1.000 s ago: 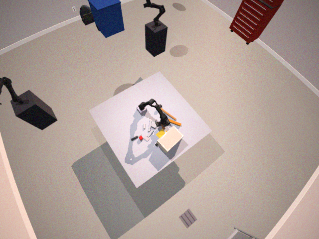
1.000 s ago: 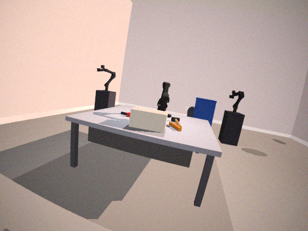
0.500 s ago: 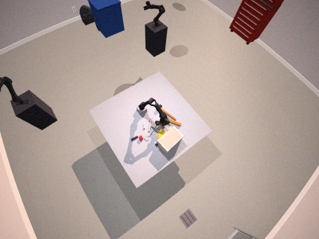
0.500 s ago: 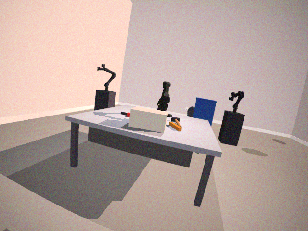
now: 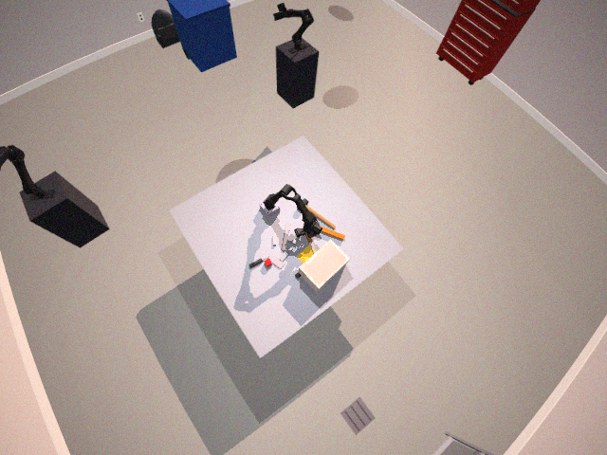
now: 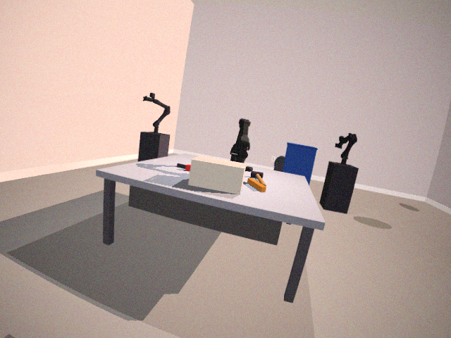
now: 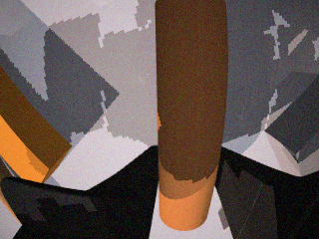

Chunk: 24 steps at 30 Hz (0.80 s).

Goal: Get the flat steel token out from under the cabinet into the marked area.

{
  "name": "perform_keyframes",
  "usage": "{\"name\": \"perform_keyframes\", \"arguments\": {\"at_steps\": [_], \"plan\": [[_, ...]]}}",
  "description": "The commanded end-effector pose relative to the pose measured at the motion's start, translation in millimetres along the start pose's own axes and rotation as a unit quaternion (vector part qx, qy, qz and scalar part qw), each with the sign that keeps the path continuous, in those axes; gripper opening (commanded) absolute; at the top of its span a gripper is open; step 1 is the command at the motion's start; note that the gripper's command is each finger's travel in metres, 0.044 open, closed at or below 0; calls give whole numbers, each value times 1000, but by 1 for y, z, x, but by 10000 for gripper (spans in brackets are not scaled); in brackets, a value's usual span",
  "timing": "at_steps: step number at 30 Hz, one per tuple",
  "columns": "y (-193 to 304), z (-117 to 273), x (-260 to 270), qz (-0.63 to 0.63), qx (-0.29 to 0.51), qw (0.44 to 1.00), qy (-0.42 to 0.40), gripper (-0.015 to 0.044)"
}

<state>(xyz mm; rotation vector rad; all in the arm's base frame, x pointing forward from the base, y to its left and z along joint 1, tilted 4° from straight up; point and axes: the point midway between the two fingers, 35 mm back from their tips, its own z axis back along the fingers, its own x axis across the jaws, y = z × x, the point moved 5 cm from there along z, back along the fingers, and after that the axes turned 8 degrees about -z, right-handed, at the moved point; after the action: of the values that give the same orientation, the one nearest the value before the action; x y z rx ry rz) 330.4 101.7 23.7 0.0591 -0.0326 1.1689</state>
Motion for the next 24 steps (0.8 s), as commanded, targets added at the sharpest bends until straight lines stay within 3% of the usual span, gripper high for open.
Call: {"name": "perform_keyframes", "arguments": {"at_steps": [1,24], "plan": [[7,-1,0,0,1,1000,1,0],[36,-1,-4,0,3,1000,1,0]]}}
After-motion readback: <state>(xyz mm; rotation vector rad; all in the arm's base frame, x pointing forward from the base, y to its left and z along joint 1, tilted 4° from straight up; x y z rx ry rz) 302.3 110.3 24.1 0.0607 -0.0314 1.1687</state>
